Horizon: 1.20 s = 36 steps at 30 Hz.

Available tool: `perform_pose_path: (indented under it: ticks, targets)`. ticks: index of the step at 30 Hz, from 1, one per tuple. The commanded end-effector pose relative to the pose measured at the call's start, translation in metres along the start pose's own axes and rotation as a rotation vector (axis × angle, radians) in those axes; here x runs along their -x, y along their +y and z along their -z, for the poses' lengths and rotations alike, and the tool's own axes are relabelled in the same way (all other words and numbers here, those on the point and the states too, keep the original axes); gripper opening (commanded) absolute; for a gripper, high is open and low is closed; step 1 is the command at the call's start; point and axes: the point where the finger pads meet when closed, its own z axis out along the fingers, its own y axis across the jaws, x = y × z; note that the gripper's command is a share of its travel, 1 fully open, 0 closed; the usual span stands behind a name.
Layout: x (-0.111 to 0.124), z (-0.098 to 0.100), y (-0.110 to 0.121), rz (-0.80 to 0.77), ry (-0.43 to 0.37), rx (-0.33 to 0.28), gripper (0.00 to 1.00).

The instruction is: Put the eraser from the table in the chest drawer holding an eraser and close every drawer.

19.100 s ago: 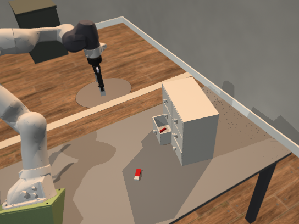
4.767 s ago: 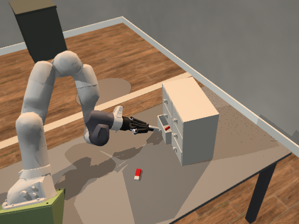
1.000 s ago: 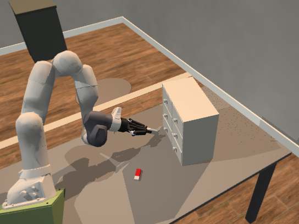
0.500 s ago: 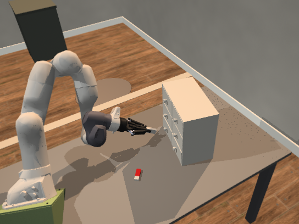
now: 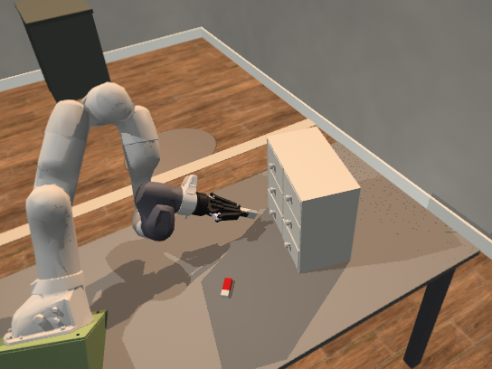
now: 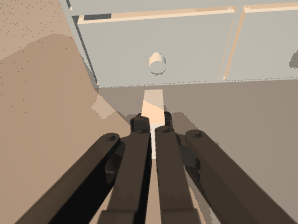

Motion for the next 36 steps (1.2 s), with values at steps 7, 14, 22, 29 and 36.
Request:
perform_pose_path:
  ticks: [7, 14, 22, 29, 36]
  targets:
    - [0.000, 0.003, -0.006, 0.003, -0.003, 0.001, 0.00]
    - [-0.001, 0.004, -0.011, 0.003, -0.003, 0.001, 0.00]
    - [-0.003, 0.008, -0.020, 0.003, -0.003, 0.001, 0.00]
    - [-0.005, 0.011, -0.029, 0.003, -0.003, 0.001, 0.00]
    - [-0.007, 0.015, -0.040, 0.003, -0.003, 0.001, 0.00]
